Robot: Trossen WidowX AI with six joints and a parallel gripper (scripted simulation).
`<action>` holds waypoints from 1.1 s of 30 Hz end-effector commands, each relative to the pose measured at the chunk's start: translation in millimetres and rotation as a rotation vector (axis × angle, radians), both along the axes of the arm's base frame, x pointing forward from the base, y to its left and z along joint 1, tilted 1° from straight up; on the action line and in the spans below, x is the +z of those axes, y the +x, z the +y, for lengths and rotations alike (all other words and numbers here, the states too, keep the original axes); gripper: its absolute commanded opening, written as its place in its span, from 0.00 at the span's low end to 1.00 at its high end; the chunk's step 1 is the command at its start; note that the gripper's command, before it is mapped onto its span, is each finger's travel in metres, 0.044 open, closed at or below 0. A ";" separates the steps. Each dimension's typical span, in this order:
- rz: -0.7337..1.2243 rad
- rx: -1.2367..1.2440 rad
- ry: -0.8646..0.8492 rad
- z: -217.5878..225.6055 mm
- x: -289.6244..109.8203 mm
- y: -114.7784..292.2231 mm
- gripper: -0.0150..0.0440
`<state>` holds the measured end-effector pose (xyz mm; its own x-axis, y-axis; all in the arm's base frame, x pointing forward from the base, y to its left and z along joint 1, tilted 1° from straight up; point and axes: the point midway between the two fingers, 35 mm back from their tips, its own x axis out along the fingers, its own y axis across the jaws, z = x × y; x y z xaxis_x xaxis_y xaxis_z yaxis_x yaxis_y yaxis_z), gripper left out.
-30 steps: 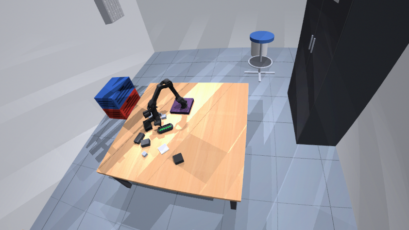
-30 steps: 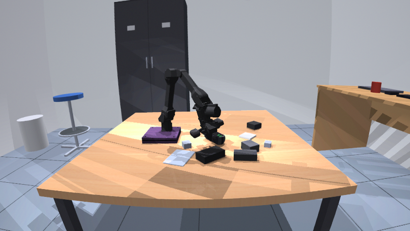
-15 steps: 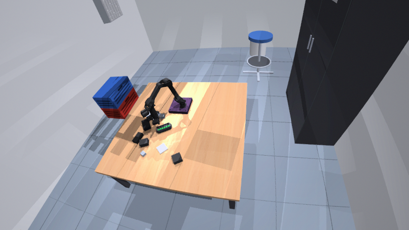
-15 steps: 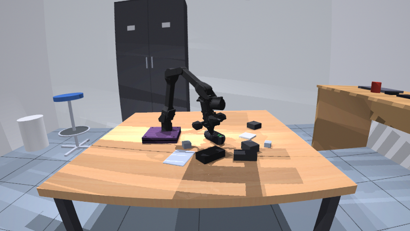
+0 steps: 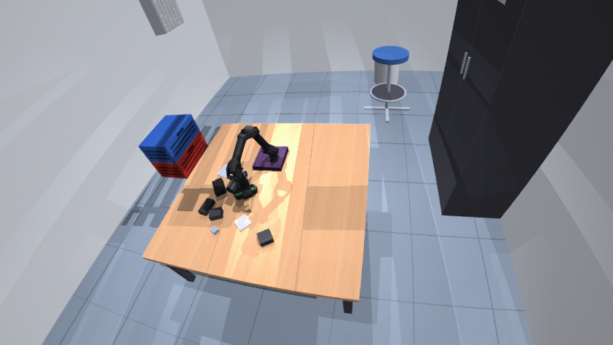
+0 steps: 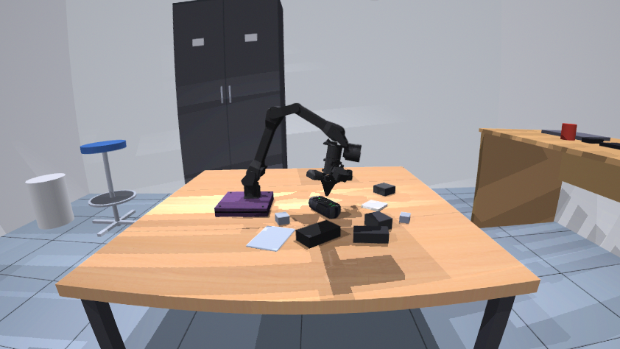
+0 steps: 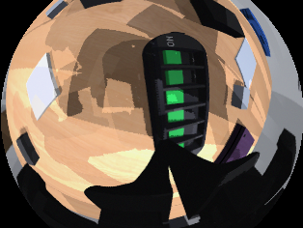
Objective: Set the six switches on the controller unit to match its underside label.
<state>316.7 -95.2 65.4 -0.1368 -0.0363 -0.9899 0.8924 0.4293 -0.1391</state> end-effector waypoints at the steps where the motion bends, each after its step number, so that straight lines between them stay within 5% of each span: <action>1: 0.080 0.032 -0.090 29.3 0.8 9.0 0.25; 17: 0.078 0.038 -0.096 32.5 3.0 9.5 0.25; 33: -0.140 0.053 -0.015 11.9 28.0 -32.4 0.25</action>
<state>289.8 -83.6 93.3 -0.0197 -0.0677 -0.9975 0.8847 0.4636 -0.0489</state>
